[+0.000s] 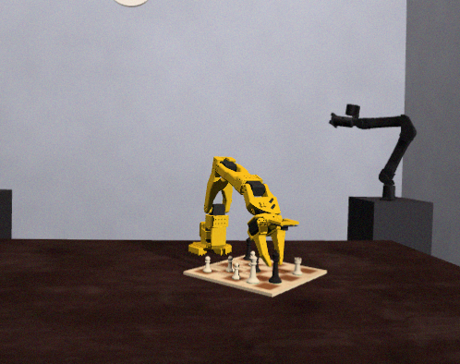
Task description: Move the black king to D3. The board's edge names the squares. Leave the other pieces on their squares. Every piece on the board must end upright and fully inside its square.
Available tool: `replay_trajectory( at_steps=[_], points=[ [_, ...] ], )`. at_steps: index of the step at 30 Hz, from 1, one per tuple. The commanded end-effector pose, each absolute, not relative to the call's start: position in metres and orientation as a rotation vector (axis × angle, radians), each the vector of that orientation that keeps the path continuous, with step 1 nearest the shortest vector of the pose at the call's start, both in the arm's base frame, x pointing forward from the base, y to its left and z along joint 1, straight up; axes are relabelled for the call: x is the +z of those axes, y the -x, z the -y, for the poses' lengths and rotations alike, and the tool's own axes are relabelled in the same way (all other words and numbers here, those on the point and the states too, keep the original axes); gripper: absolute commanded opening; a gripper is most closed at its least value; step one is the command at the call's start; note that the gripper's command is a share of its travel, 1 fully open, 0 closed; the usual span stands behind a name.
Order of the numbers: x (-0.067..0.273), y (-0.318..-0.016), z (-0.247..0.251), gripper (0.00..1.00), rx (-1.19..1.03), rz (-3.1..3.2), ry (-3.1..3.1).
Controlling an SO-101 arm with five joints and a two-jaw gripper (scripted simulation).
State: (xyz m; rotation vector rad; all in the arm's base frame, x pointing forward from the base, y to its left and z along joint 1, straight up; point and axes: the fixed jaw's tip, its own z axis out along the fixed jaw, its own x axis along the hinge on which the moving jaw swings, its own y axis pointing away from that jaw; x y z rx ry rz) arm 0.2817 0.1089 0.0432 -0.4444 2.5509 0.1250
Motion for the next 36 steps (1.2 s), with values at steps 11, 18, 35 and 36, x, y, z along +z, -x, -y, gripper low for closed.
replay_trajectory(
  at_steps=[11,18,35,36],
  points=[
    [0.0414,-0.2827,-0.1067,0.07,0.122,-2.554,0.437],
    [0.0414,-0.2827,-0.1067,0.03,0.122,-2.554,0.437],
    [0.0414,-0.2827,-0.1067,0.0,0.122,-2.554,0.437],
    [0.0414,-0.2827,-0.1067,0.0,0.122,-2.554,0.437]
  ],
)
